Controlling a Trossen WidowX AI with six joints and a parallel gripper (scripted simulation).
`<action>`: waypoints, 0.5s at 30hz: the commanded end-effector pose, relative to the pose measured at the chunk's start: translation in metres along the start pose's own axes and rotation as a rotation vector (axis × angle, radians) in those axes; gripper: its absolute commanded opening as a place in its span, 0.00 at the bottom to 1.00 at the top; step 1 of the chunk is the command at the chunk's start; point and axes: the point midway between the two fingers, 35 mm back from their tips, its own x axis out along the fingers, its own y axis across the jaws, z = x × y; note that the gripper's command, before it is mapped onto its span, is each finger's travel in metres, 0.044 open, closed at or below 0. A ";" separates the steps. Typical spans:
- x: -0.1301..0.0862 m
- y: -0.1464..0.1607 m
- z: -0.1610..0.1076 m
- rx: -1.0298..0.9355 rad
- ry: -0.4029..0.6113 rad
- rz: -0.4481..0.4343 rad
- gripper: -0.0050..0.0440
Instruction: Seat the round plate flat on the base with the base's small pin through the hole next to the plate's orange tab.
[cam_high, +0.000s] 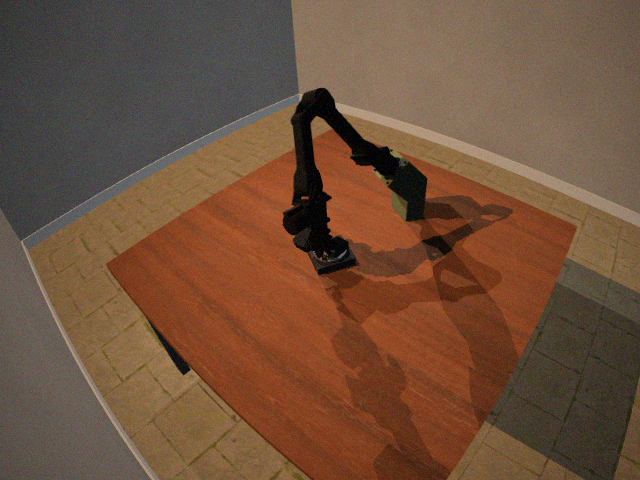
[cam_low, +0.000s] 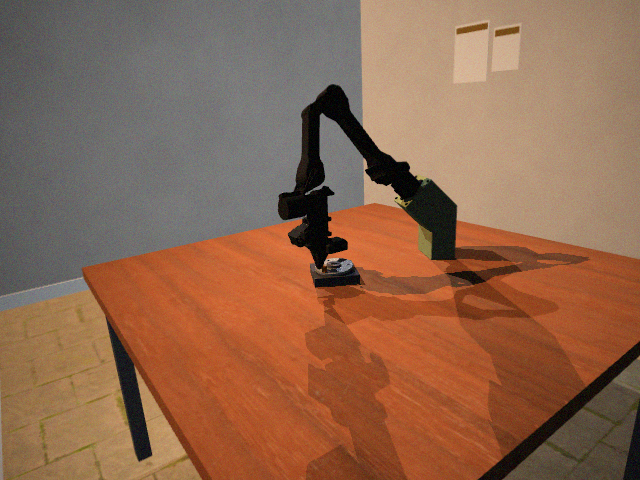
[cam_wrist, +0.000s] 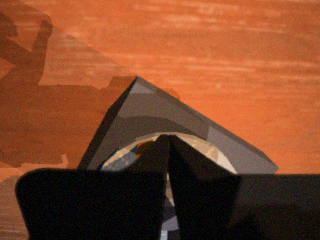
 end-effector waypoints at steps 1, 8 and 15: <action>0.000 0.007 -0.002 -0.003 0.001 0.013 0.00; 0.000 0.010 -0.003 -0.003 0.001 0.013 0.00; 0.000 0.015 -0.005 -0.003 0.002 0.013 0.00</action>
